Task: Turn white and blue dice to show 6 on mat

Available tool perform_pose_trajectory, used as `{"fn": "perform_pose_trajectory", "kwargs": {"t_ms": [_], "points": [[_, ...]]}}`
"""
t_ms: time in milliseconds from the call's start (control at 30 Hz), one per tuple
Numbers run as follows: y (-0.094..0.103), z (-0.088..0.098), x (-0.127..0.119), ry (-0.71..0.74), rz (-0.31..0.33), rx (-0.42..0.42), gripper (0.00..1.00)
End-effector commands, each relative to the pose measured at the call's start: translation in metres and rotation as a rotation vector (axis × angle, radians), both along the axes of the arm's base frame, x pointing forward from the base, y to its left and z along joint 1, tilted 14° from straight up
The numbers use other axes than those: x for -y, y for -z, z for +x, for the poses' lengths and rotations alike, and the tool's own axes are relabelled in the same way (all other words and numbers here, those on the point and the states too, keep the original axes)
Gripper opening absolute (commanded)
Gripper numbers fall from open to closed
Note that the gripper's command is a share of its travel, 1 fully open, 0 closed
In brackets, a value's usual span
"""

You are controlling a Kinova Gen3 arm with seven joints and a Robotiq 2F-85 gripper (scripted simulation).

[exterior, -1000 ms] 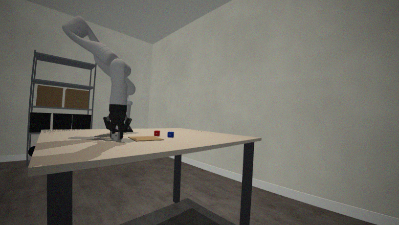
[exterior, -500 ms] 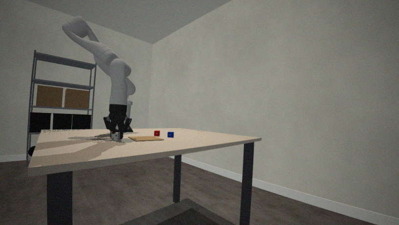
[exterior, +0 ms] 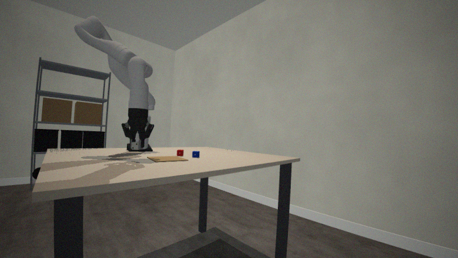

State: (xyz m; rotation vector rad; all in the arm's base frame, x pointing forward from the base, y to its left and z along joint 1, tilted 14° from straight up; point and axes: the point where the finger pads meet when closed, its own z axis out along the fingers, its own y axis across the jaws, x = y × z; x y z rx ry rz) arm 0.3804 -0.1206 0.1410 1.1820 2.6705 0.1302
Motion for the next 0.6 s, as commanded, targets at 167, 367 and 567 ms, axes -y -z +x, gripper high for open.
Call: {"fn": "perform_pose_trajectory", "kwargs": {"t_ms": [167, 367, 567], "points": [[-0.041, -0.01, 0.008, 0.013, -0.014, 0.003, 0.26], [-0.052, -0.012, 0.007, 0.013, -0.014, 0.003, 0.26], [-0.052, -0.012, 0.007, 0.013, -0.014, 0.003, 0.26]]}}
